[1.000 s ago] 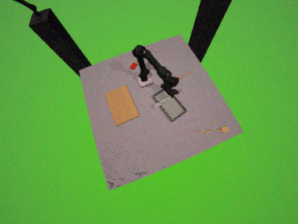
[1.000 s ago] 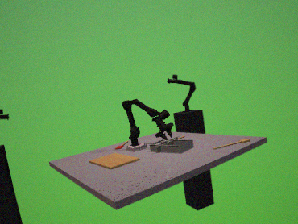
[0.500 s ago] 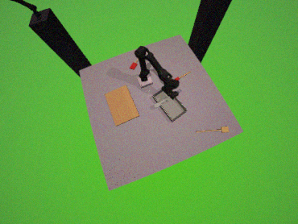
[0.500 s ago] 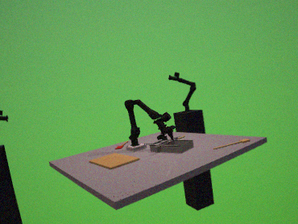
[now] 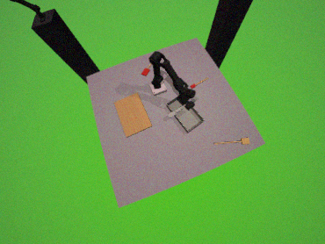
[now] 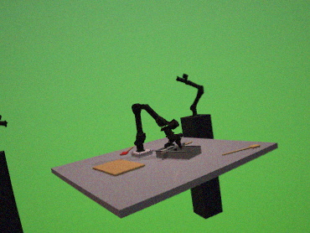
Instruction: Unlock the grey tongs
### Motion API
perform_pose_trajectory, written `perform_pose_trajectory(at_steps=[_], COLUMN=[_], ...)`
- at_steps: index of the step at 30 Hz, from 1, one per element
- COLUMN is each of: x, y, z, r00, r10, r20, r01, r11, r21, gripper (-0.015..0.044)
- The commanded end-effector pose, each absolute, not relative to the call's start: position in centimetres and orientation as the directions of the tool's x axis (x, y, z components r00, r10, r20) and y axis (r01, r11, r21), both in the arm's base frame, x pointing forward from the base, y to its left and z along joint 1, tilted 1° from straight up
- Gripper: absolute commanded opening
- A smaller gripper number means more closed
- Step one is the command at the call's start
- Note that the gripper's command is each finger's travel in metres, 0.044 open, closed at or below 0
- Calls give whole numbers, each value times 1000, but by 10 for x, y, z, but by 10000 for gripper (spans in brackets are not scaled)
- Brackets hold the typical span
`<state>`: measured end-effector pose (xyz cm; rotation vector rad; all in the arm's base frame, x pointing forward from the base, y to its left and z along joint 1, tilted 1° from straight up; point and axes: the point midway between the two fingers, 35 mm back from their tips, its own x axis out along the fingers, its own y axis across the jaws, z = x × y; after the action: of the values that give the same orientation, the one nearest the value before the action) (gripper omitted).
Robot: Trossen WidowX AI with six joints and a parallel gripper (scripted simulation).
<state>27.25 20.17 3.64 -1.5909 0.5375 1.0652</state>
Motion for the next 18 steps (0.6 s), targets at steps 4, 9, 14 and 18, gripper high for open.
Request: perform_pose_trajectory(at_steps=[4, 9, 14, 18], x=[272, 272, 272, 272], y=[202, 202, 202, 202], z=[37, 37, 37, 37], r00=[495, 495, 495, 495], r10=[186, 186, 186, 186], r20=[-849, -849, -849, -849], r01=[-793, -793, -793, -793], r11=[-303, -303, -303, -303], r21=[-528, -528, -528, -528], gripper=[103, 69, 36, -69])
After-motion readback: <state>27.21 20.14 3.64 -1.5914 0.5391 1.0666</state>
